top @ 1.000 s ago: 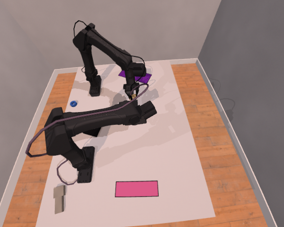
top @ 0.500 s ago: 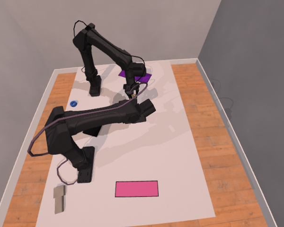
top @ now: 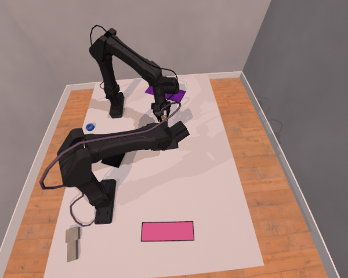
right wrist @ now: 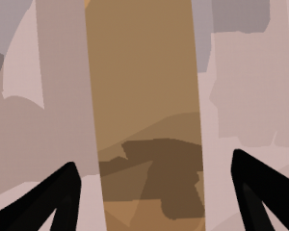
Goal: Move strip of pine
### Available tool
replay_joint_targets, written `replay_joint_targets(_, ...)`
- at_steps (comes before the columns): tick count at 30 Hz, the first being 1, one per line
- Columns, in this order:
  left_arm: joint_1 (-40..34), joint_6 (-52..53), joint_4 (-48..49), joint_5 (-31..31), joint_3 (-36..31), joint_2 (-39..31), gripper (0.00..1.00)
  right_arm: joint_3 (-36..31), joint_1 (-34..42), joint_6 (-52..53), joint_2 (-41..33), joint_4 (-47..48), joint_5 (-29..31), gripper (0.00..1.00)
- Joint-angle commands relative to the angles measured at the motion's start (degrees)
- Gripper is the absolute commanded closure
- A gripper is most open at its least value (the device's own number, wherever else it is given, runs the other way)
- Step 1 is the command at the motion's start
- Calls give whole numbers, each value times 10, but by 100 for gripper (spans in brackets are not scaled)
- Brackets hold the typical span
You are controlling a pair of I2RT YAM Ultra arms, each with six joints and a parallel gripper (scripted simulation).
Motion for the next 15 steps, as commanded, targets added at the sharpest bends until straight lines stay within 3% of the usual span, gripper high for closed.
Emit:
replay_joint_targets(1,0,-1,0,17,12,-4,60,-7,5,6,1,16,-5,23)
replay_joint_targets(12,0,-1,0,17,12,-4,60,-7,5,4,1,16,-5,23)
replay_joint_targets(13,0,-1,0,17,12,-4,60,-7,5,4,1,16,-5,35)
replay_joint_targets(15,0,-1,0,17,12,-4,60,-1,2,2,-2,9,-5,40)
